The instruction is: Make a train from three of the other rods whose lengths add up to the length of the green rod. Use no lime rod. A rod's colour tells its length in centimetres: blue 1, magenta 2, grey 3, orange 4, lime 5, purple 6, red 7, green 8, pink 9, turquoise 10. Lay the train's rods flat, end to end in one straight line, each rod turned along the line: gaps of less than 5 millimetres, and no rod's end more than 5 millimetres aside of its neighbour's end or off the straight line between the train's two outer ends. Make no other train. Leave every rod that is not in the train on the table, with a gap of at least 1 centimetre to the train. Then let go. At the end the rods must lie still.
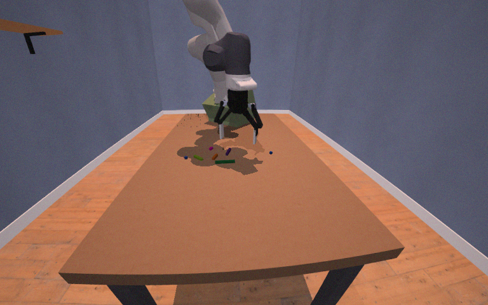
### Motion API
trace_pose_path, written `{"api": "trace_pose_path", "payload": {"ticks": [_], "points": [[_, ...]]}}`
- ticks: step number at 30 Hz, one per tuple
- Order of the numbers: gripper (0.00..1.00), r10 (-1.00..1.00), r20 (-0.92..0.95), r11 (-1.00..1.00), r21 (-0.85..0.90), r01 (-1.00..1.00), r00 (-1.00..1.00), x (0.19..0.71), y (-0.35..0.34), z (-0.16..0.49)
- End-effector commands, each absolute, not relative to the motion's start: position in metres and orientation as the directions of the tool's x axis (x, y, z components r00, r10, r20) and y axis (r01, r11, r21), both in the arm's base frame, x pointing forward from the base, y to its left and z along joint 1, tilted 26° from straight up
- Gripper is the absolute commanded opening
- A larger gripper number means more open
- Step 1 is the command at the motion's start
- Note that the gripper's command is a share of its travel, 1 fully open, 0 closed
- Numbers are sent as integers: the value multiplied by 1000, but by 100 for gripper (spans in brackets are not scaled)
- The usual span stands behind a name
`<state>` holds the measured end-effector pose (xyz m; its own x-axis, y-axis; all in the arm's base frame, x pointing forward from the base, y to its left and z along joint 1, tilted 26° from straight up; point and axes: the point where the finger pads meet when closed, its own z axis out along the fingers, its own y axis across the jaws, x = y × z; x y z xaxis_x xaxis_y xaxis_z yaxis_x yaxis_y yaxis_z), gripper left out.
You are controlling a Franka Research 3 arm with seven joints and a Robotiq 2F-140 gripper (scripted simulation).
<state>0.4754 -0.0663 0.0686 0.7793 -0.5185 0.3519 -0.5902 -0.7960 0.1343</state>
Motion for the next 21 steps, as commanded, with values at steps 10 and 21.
{"api": "trace_pose_path", "payload": {"ticks": [10, 21], "points": [[100, -745, 382, -588, 11, -809, 547, 475, -79, 74], [100, -851, 371, -424, -67, -903, 372, 474, -90, 79]]}}
